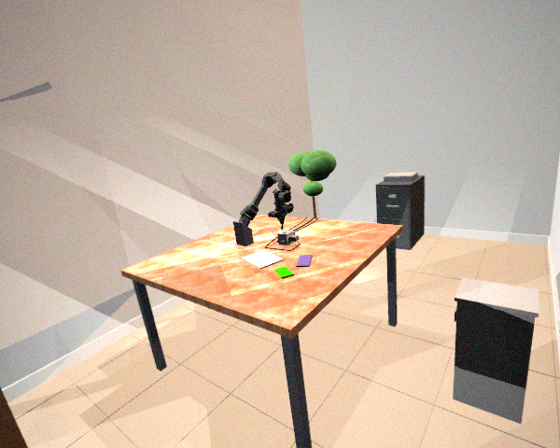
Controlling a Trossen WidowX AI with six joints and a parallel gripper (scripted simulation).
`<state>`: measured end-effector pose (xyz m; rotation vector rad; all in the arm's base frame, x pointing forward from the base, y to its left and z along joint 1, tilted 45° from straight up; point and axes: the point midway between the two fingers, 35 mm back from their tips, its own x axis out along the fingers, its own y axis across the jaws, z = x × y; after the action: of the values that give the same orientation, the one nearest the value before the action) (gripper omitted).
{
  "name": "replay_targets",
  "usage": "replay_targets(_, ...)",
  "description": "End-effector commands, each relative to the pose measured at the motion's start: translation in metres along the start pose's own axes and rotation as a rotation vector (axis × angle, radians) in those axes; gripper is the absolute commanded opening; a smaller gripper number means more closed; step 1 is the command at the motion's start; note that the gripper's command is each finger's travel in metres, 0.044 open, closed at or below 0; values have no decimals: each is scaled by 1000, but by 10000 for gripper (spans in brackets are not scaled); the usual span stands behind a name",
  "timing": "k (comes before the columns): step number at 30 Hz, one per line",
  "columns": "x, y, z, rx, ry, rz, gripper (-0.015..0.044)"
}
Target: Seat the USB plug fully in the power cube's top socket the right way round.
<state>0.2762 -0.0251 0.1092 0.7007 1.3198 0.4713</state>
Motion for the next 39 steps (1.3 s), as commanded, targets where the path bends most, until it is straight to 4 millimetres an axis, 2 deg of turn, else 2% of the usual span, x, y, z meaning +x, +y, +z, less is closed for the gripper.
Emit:
replay_targets(1,0,0,0,-112,0,-1,0)
replay_targets(39,0,0,0,-1107,0,0,0)
